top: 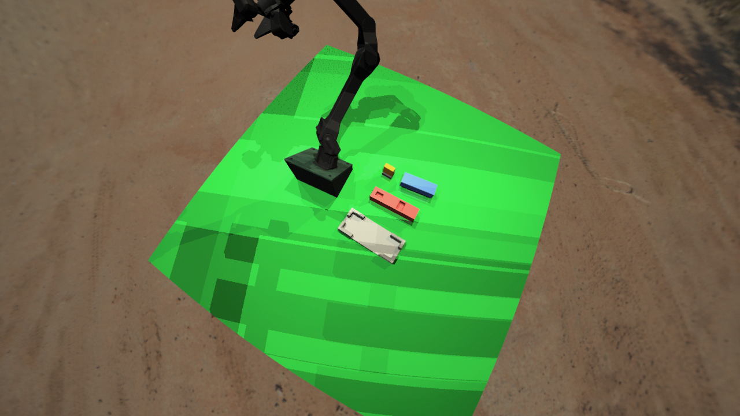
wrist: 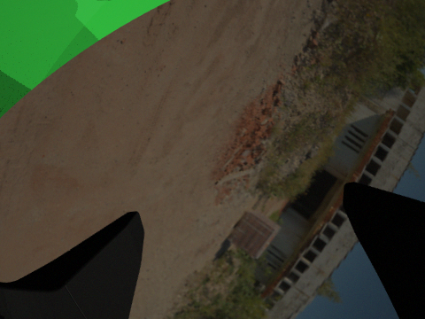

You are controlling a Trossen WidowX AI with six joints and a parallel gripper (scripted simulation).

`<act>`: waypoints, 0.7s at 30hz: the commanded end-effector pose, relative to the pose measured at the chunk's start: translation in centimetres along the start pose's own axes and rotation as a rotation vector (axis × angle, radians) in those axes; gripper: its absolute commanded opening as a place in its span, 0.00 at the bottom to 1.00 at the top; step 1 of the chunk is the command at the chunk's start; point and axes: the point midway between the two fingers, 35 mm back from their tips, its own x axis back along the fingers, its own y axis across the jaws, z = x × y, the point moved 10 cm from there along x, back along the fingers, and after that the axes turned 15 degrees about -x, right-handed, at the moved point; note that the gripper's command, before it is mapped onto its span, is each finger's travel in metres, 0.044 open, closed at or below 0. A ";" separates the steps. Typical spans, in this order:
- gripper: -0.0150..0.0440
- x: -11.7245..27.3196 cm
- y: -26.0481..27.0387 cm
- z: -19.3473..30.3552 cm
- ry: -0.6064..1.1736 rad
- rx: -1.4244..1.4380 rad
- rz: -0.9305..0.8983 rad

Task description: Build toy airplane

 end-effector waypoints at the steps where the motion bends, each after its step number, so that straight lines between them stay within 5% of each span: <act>1: 0.98 0.0 0.0 0.0 0.000 0.000 0.000; 10: 1.00 -1.2 -4.9 -4.5 -0.163 -0.034 0.130; 21: 1.00 -0.8 -11.3 -17.6 -0.561 -0.028 0.147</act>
